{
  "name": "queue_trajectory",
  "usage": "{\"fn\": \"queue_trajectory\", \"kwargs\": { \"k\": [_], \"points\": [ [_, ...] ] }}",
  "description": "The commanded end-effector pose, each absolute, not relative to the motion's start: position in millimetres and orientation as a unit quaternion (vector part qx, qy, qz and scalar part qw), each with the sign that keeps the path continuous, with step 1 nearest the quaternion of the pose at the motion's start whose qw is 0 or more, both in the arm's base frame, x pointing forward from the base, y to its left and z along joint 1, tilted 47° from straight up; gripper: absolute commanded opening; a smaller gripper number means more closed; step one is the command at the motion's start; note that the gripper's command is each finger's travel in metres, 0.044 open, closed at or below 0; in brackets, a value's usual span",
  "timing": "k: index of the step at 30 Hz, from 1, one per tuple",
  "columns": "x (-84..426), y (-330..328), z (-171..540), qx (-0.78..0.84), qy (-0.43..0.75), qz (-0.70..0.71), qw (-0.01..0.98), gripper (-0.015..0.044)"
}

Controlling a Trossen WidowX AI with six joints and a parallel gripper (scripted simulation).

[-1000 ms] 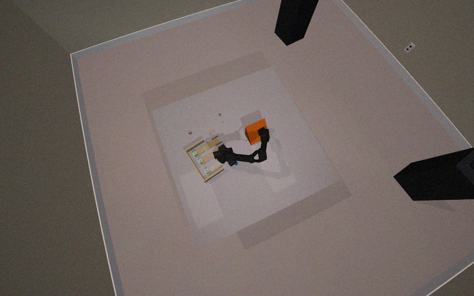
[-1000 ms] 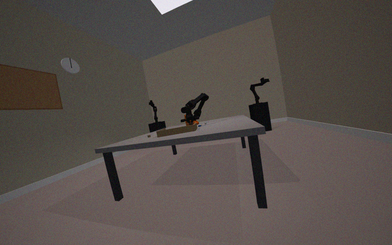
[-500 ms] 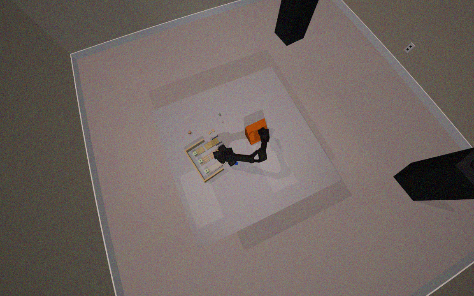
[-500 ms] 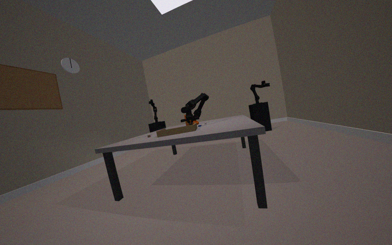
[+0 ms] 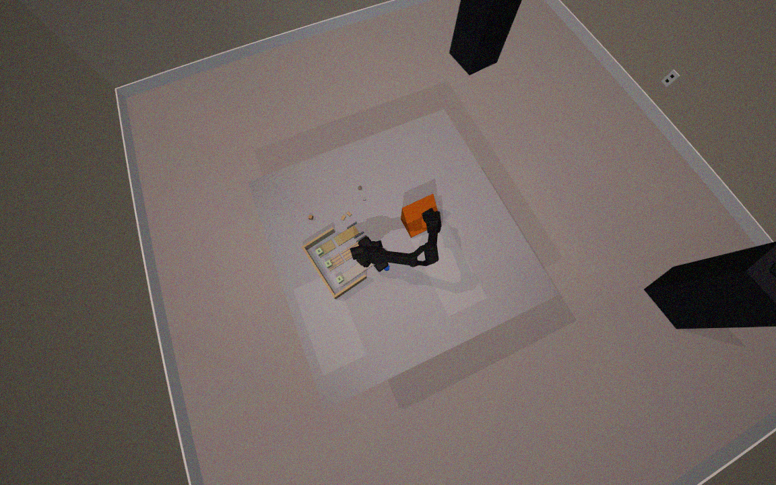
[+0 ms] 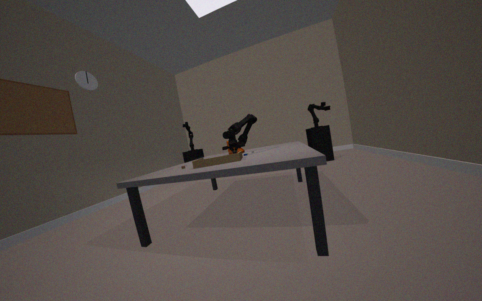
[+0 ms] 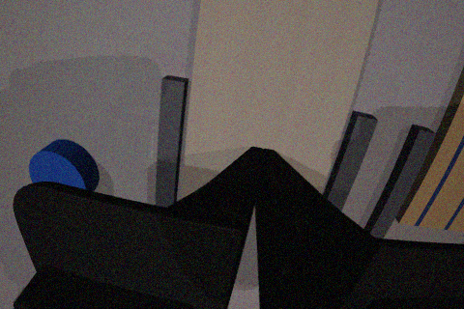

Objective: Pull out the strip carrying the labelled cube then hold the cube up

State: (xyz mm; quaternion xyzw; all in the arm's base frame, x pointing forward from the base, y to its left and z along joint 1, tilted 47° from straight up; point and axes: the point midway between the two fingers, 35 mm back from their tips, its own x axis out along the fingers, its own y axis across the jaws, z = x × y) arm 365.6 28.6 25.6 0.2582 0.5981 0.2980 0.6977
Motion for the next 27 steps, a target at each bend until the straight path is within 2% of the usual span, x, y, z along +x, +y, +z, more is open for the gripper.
{"fn": "queue_trajectory", "kwargs": {
  "k": [1,27],
  "points": [
    [356,32,22,0.258,0.603,0.300,0.693,0.0000],
    [317,33,15,0.258,0.603,0.300,0.692,0.0000]
  ]
}}
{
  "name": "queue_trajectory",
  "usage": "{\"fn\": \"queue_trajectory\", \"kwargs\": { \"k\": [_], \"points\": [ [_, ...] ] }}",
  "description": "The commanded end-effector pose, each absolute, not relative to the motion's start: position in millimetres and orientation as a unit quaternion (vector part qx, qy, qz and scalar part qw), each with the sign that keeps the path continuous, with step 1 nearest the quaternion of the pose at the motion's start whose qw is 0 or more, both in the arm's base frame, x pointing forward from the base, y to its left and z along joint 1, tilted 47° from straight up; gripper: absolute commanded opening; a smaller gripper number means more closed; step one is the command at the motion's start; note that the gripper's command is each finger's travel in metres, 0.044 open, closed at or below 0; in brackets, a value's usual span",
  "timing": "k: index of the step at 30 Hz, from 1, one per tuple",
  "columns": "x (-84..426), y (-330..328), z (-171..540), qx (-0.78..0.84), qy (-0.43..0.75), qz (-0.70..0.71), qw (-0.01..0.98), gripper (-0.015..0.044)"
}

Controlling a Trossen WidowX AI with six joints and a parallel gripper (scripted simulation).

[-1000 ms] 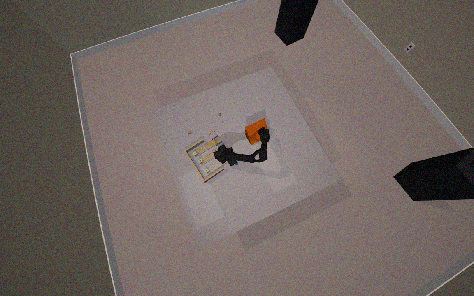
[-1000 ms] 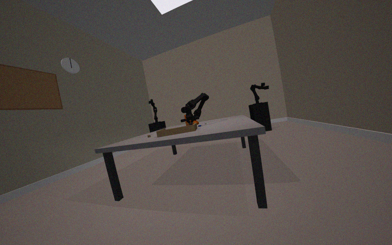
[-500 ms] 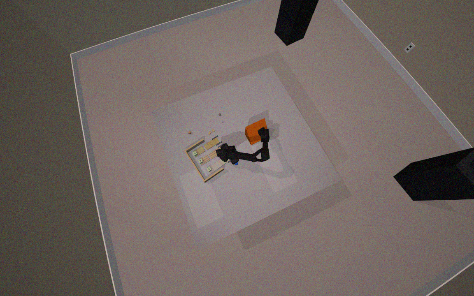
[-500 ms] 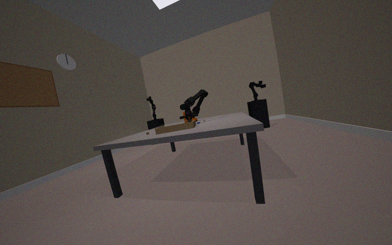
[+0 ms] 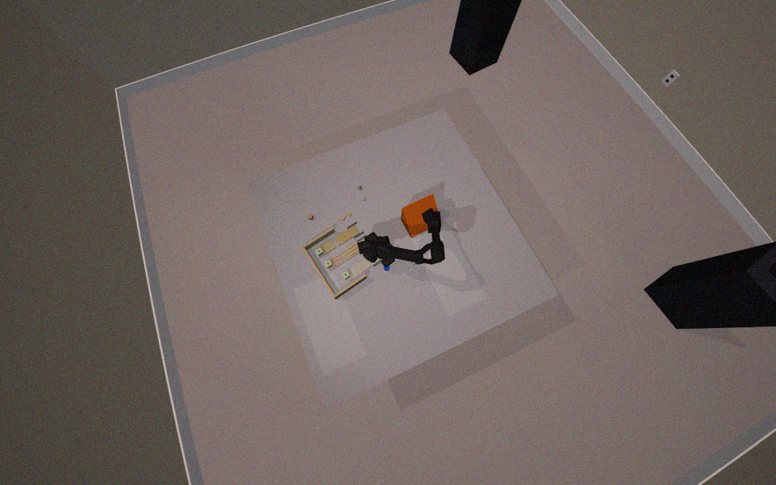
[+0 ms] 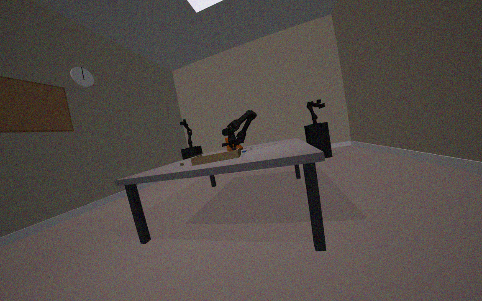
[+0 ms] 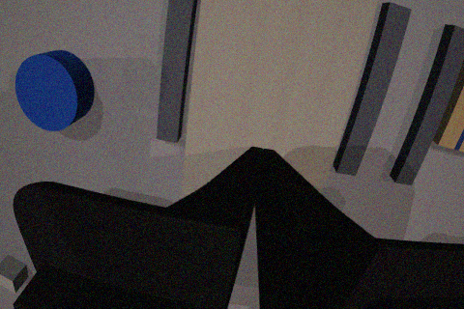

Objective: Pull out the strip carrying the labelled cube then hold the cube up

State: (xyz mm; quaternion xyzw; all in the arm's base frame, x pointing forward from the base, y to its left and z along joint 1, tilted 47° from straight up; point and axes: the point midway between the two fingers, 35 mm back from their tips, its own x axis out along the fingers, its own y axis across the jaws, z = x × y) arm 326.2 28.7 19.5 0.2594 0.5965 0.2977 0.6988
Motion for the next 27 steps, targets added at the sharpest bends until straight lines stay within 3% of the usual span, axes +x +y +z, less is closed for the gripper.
{"fn": "queue_trajectory", "kwargs": {
  "k": [1,27],
  "points": [
    [315,33,15,0.258,0.604,0.300,0.692,0.0000],
    [276,33,10,0.258,0.604,0.300,0.692,0.0000]
  ]
}}
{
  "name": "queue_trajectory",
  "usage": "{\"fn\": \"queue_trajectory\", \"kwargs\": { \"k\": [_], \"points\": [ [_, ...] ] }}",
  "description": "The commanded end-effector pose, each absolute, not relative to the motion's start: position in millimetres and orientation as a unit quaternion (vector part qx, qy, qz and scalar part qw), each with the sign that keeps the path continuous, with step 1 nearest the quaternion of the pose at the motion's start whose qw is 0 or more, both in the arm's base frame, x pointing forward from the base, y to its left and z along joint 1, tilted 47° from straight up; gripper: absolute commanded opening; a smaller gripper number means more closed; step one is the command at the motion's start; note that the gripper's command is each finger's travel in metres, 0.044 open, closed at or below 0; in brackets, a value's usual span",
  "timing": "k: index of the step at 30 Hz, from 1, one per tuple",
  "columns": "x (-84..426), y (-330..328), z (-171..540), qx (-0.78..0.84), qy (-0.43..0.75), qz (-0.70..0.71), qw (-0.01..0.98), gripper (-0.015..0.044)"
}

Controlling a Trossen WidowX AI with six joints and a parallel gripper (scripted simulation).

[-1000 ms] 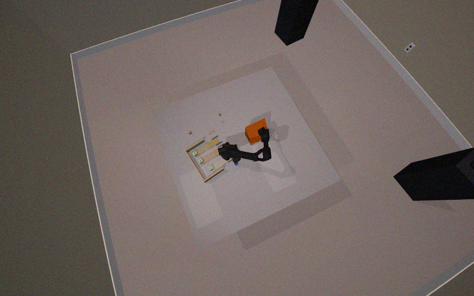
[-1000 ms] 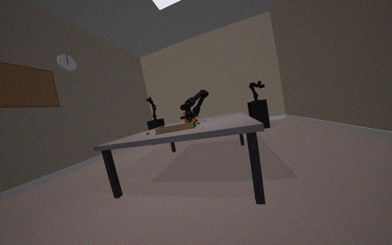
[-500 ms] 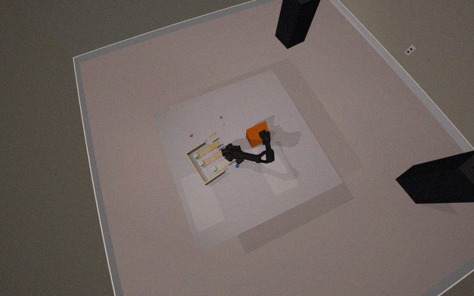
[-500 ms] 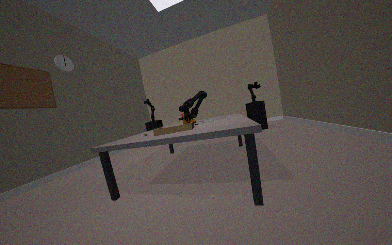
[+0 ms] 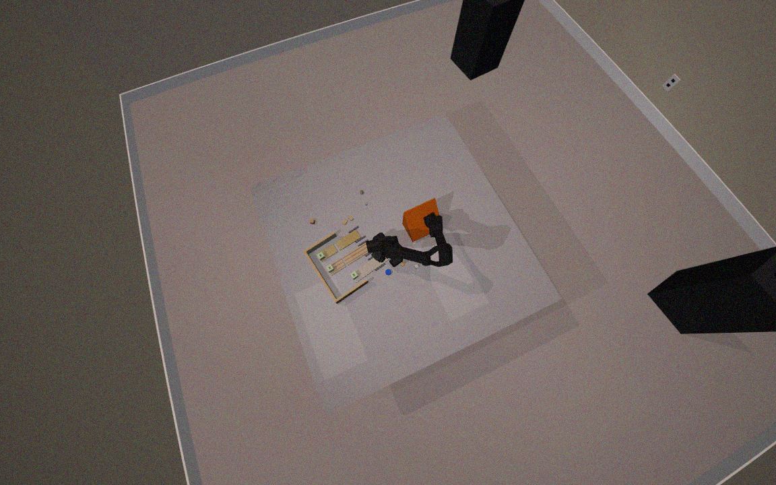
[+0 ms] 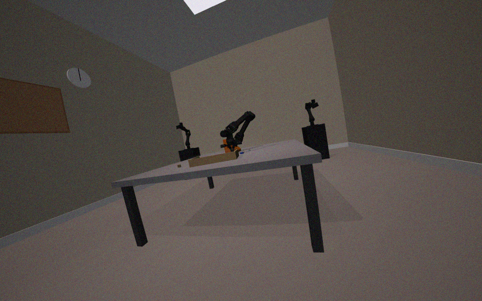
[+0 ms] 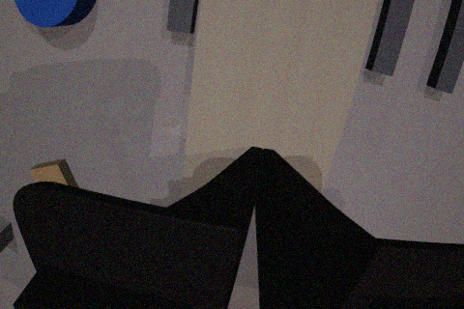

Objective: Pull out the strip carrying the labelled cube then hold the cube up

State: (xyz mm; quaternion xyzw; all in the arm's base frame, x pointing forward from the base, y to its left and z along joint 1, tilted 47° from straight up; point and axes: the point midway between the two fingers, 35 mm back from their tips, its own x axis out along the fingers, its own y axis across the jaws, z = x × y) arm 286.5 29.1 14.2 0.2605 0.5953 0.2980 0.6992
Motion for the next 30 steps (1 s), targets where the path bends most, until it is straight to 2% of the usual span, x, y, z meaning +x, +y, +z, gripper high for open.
{"fn": "queue_trajectory", "kwargs": {
  "k": [1,30],
  "points": [
    [275,33,10,0.258,0.604,0.300,0.692,0.0000],
    [232,33,4,0.259,0.605,0.299,0.691,0.0000]
  ]
}}
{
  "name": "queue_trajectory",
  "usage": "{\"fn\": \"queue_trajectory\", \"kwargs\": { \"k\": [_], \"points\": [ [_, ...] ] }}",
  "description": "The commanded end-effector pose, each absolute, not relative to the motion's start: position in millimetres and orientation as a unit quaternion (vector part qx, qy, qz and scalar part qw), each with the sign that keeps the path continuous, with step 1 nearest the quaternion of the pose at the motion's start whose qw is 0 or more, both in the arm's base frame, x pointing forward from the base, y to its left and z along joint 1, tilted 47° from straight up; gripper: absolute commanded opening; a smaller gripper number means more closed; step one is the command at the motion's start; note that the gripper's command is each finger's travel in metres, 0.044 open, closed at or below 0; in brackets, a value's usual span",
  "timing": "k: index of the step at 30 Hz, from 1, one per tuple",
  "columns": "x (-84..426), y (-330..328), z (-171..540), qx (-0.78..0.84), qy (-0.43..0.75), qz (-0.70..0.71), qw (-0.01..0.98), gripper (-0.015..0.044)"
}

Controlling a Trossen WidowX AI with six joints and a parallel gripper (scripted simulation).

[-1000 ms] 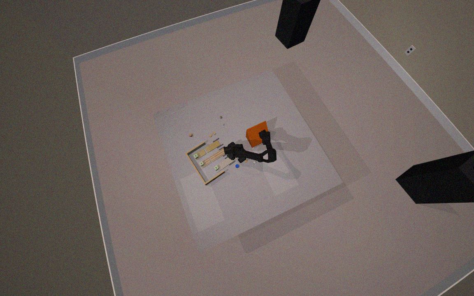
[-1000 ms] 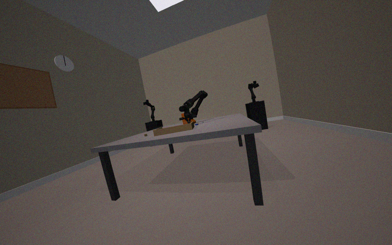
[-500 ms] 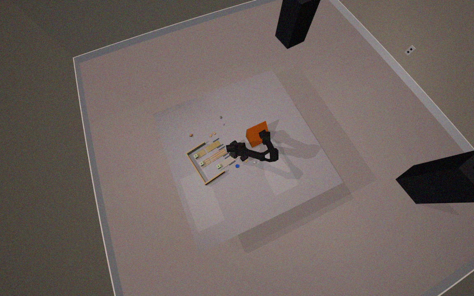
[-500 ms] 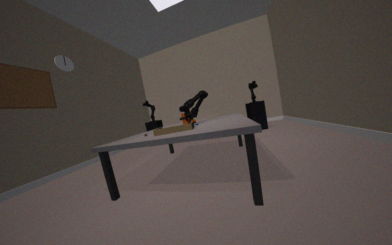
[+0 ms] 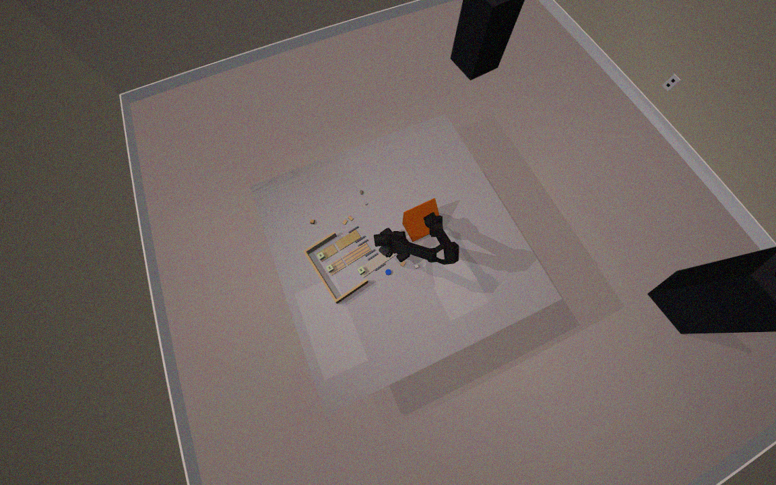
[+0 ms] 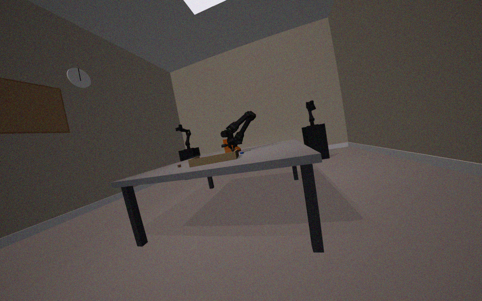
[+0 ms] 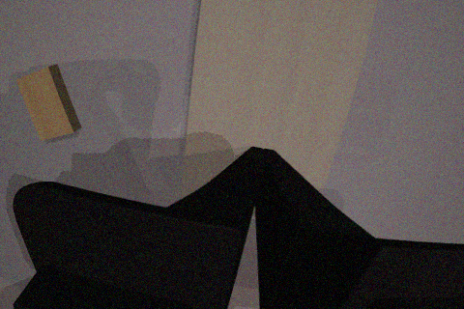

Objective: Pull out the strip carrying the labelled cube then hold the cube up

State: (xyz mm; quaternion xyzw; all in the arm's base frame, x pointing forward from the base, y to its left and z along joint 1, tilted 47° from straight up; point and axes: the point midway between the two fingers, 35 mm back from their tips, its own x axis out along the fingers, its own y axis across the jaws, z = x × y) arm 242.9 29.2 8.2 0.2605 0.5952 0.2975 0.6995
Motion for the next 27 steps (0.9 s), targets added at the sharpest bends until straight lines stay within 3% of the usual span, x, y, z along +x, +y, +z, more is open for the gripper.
{"fn": "queue_trajectory", "kwargs": {
  "k": [1,27],
  "points": [
    [230,33,4,0.259,0.605,0.299,0.691,0.0000],
    [192,33,-1,0.259,0.606,0.299,0.690,0.0000]
  ]
}}
